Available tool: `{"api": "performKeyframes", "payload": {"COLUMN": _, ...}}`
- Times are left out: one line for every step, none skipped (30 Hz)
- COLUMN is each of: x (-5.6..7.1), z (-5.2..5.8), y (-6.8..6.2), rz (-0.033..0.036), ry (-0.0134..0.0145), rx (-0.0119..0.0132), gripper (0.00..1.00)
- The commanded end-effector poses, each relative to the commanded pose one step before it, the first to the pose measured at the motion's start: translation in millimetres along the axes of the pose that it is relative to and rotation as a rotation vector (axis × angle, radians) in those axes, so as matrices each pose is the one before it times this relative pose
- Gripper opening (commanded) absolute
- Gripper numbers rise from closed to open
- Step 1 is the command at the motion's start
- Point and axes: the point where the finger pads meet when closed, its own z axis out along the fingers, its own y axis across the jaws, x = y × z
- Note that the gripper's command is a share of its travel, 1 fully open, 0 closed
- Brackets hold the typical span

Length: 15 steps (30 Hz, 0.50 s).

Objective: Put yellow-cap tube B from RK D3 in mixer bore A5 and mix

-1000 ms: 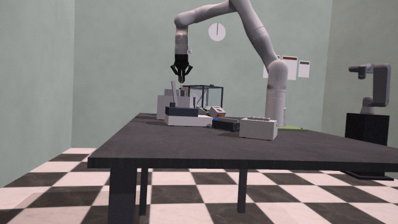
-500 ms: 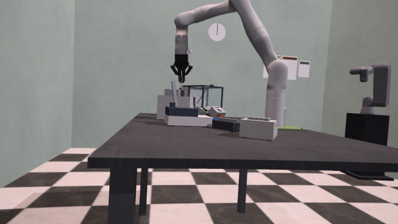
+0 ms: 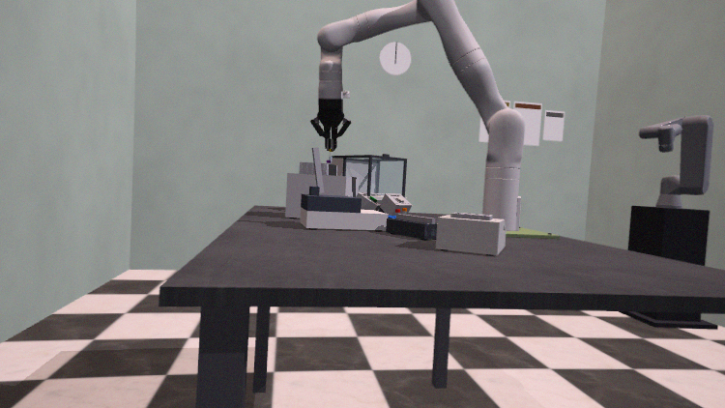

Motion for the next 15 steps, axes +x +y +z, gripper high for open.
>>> {"api": "performKeyframes", "payload": {"x": 0.24, "z": -0.97, "y": -0.35, "rz": 0.00047, "ry": 0.00008, "rx": 0.00216, "gripper": 0.10}}
{"api": "performKeyframes", "payload": {"x": 0.01, "z": 0.22, "y": 0.03, "rz": -0.00006, "ry": -0.00006, "rx": 0.00000, "gripper": 0.10}}
{"api": "performKeyframes", "payload": {"x": -0.05, "z": 0.25, "y": 0.00, "rz": 0.00000, "ry": 0.00000, "rx": 0.00000, "gripper": 0.10}}
{"api": "performKeyframes", "payload": {"x": -0.05, "z": 0.26, "y": 0.00, "rz": 0.00000, "ry": 0.00000, "rx": 0.00000, "gripper": 0.10}}
{"api": "performKeyframes", "payload": {"x": -0.05, "z": 0.26, "y": 0.00, "rz": 0.00000, "ry": 0.00000, "rx": 0.00000, "gripper": 0.10}}
{"api": "performKeyframes", "payload": {"x": -0.05, "z": 0.26, "y": 0.00, "rz": 0.00000, "ry": 0.00000, "rx": 0.00000, "gripper": 0.10}}
{"api": "performKeyframes", "payload": {"x": 0.00, "z": 0.00, "y": 0.00, "rz": 0.00000, "ry": 0.00000, "rx": 0.00000, "gripper": 0.10}}
{"api": "performKeyframes", "payload": {"x": 0.00, "z": 0.00, "y": 0.00, "rz": 0.00000, "ry": 0.00000, "rx": 0.00000, "gripper": 0.10}}
{"api": "performKeyframes", "payload": {"x": -0.04, "z": 0.27, "y": 0.01, "rz": 0.00000, "ry": 0.00000, "rx": 0.00000, "gripper": 0.10}}
{"api": "performKeyframes", "payload": {"x": -0.04, "z": 0.26, "y": 0.00, "rz": 0.00000, "ry": 0.00000, "rx": 0.00000, "gripper": 0.10}}
{"api": "performKeyframes", "payload": {"x": -0.05, "z": 0.26, "y": 0.00, "rz": 0.00000, "ry": 0.00000, "rx": 0.00000, "gripper": 0.10}}
{"api": "performKeyframes", "payload": {"x": -0.06, "z": 0.26, "y": 0.00, "rz": 0.00000, "ry": 0.00000, "rx": 0.00000, "gripper": 0.10}}
{"api": "performKeyframes", "payload": {"x": -0.06, "z": 0.26, "y": 0.00, "rz": 0.00000, "ry": 0.00000, "rx": 0.00000, "gripper": 0.10}}
{"api": "performKeyframes", "payload": {"x": -0.06, "z": 0.26, "y": 0.00, "rz": 0.00000, "ry": 0.00000, "rx": 0.00000, "gripper": 0.10}}
{"api": "performKeyframes", "payload": {"x": -0.07, "z": 0.26, "y": 0.00, "rz": 0.00000, "ry": 0.00000, "rx": 0.00000, "gripper": 0.10}}
